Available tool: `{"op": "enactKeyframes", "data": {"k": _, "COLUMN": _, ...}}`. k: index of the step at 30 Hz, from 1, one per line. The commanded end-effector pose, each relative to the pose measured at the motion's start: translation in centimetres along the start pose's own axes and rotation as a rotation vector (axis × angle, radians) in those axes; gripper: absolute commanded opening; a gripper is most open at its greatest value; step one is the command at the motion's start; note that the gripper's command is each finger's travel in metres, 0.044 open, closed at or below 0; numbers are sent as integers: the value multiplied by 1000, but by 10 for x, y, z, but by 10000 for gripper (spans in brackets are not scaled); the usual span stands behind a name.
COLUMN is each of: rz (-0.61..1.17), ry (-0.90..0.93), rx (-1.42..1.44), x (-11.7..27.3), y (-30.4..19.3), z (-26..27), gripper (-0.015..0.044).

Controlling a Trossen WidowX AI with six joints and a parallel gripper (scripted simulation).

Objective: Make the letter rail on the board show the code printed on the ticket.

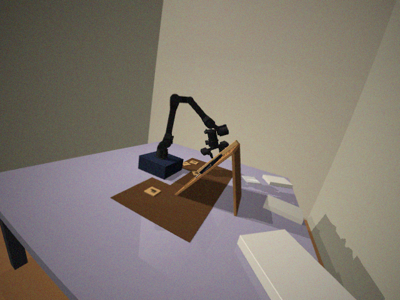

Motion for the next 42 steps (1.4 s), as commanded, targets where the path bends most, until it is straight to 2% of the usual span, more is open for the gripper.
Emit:
{"op": "enactKeyframes", "data": {"k": 1, "rz": 27, "ry": -94, "rx": -64, "x": 17, "y": -17, "z": -11, "gripper": 0}}
{"op": "enactKeyframes", "data": {"k": 26, "rz": 219, "ry": -599, "rx": -370, "x": 139, "y": -108, "z": -31, "gripper": 0}}
{"op": "enactKeyframes", "data": {"k": 32, "rz": 208, "ry": -618, "rx": -339, "x": 153, "y": -115, "z": -36, "gripper": 0}}
{"op": "enactKeyframes", "data": {"k": 36, "rz": 261, "ry": -655, "rx": -316, "x": 177, "y": -126, "z": -32, "gripper": 0}}
{"op": "enactKeyframes", "data": {"k": 42, "rz": 293, "ry": -673, "rx": -435, "x": 186, "y": -145, "z": -16, "gripper": 0}}
Point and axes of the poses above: the point midway between the two fingers, 35 mm back from their tips, its own x axis back along the fingers, its own z axis across the jaws, y = z × x, the point moved 10 cm from there along x, back along the fingers, and after that the axes turned 6 degrees about x, right-handed, at the moved point
